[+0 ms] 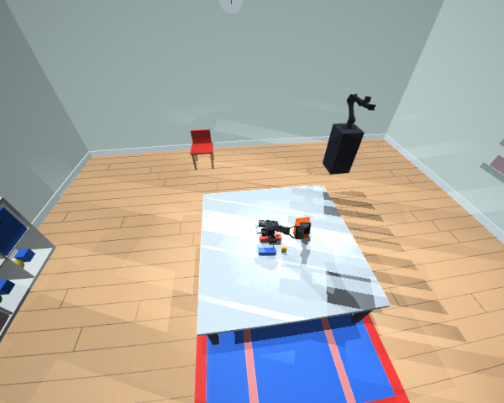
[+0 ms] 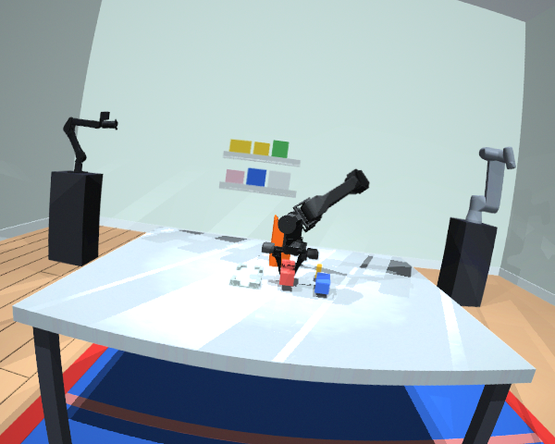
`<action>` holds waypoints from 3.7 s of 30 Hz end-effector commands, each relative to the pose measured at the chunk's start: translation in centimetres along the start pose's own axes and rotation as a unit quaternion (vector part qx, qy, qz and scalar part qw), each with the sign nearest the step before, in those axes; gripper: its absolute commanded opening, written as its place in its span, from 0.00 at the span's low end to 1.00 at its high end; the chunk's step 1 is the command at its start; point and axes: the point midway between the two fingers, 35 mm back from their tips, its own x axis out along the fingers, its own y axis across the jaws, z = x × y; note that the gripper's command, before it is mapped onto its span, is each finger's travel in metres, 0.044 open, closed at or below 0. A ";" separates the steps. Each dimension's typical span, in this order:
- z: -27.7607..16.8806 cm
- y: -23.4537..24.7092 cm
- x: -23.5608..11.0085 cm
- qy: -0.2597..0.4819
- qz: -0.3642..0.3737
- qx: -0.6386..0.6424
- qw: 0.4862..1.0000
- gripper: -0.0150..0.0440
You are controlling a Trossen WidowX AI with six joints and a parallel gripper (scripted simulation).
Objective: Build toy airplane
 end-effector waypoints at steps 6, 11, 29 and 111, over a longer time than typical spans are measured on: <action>0.6 -0.2 -2.6 -0.004 -0.006 -0.004 1.000 0.25; 0.6 -0.2 -4.1 -0.004 -0.007 -0.004 1.000 0.25; 0.0 0.0 -9.6 -0.002 -0.003 -0.005 1.000 0.25; 0.1 -14.4 -4.1 -0.003 -0.004 -0.006 1.000 0.59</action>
